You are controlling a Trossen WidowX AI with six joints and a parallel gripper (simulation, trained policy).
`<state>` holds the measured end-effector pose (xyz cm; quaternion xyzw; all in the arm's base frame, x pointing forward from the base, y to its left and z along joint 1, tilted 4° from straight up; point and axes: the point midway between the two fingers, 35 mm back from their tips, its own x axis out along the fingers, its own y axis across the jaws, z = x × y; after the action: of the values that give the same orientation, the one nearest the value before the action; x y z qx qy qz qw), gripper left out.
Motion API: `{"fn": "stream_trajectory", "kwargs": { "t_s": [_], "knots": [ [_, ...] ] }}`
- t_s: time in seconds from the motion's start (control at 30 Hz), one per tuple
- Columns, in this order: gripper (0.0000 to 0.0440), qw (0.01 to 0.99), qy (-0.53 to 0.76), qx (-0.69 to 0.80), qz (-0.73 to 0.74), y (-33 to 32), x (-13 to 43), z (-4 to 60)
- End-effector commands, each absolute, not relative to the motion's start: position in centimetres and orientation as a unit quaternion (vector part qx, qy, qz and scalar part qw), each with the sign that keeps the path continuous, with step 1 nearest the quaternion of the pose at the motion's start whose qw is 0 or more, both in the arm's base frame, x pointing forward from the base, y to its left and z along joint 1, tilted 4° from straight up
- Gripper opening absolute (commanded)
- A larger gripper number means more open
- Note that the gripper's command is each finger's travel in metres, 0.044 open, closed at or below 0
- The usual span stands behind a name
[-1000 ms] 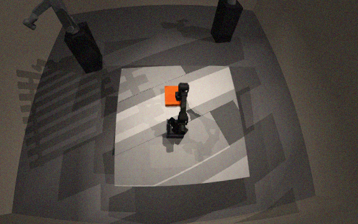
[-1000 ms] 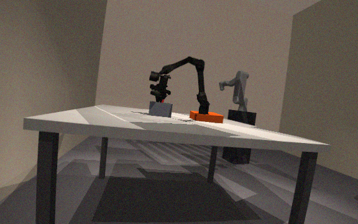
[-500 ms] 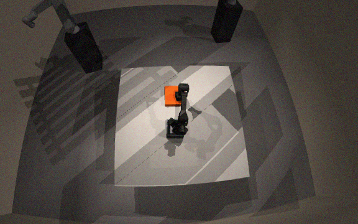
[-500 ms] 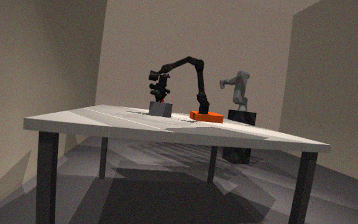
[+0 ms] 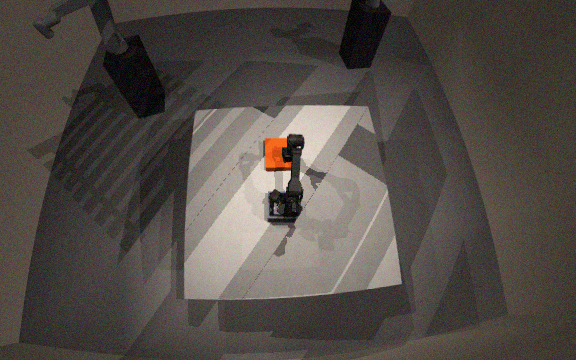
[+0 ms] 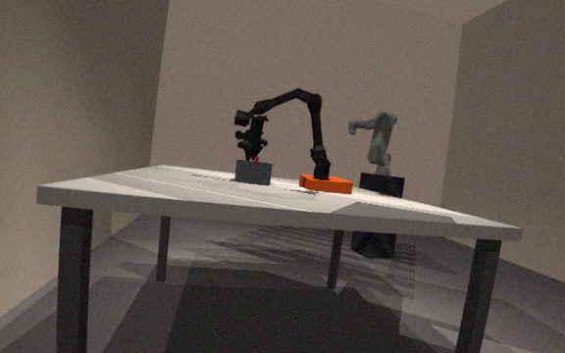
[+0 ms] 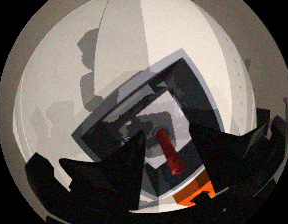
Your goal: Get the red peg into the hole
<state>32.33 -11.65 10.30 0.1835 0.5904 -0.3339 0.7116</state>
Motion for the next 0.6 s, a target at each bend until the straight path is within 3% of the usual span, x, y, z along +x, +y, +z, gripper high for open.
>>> {"fn": "stream_trajectory", "kwargs": {
  "t_s": [0.0, 0.57],
  "knots": [
    [0.0236, 0.713, 0.592, 0.177, -0.333, -11.78, 32.35, 10.50],
    [0.0260, 0.716, 0.595, 0.161, -0.328, -11.87, 32.31, 11.15]
  ]
}}
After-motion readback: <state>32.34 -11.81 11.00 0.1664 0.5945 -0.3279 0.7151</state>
